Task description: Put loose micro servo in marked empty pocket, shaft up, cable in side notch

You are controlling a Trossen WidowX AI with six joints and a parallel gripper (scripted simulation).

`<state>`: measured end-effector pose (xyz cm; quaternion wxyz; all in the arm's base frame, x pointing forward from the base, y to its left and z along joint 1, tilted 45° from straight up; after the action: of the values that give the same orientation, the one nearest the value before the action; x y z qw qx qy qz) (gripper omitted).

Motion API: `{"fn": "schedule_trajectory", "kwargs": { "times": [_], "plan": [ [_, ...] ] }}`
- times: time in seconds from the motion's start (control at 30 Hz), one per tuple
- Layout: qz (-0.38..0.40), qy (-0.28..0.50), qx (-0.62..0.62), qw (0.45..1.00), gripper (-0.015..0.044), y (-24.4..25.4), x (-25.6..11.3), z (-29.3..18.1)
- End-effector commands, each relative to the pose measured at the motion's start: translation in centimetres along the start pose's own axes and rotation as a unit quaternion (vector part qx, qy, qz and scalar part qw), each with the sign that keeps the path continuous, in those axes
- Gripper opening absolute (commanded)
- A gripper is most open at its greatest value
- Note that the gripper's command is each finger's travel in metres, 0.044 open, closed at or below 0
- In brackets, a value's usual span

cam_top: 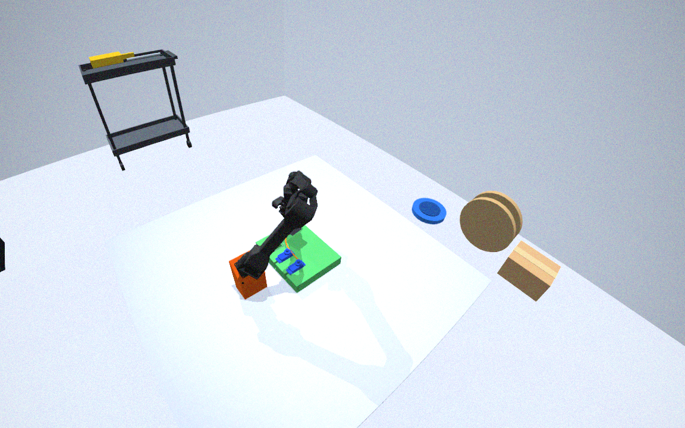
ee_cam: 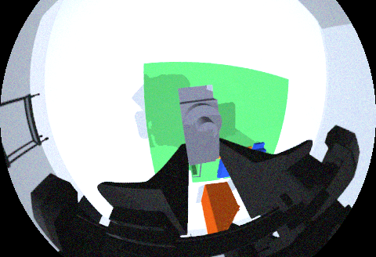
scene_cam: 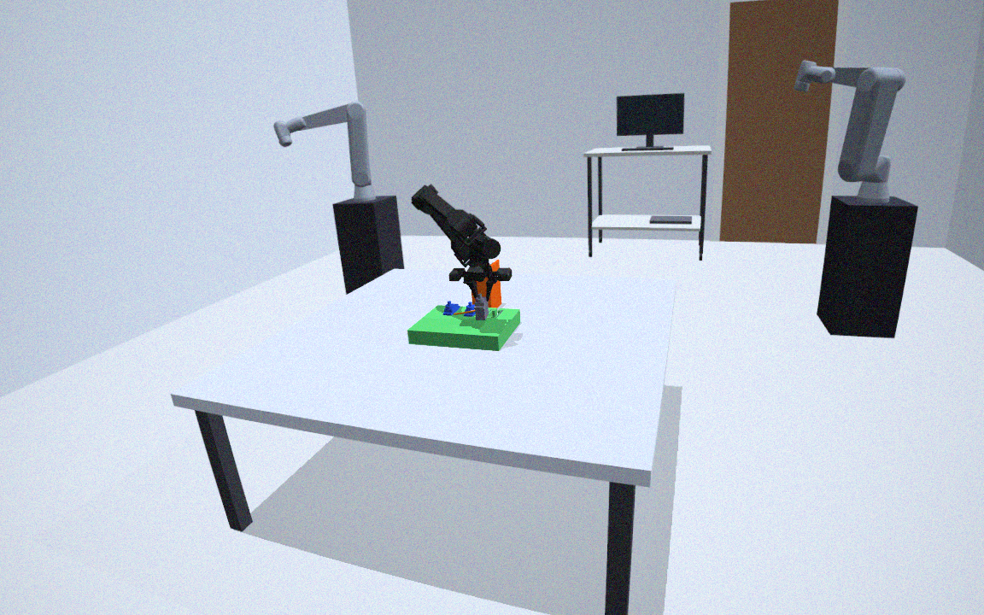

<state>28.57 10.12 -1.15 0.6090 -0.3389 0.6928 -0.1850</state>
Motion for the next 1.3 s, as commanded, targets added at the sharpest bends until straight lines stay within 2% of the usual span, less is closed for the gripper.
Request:
{"fn": "schedule_trajectory", "kwargs": {
  "times": [0.0,0.7,0.87,1.27],
  "plan": [
    [0.002,-0.001,0.006,1.000,0.0000,0.3,-0.1,-0.6],
    [0.003,0.001,0.004,1.000,0.0000,3.0,-0.1,-10.3],
    [0.003,0.001,0.060,0.998,0.0000,3.1,-0.1,-10.5],
    [0.003,0.001,0.063,0.998,0.0000,3.1,0.4,-10.5]
  ]
}}
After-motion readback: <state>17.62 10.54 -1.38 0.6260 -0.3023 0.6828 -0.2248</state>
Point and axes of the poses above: the point midway between the two fingers, 35 mm back from their tips, its own x axis out along the fingers, its own y axis across the jaws, z = x × y, the point moved 5 cm from there along -x, back along the fingers, and after that the axes turned 8 degrees about -x, right-handed, at the moved point
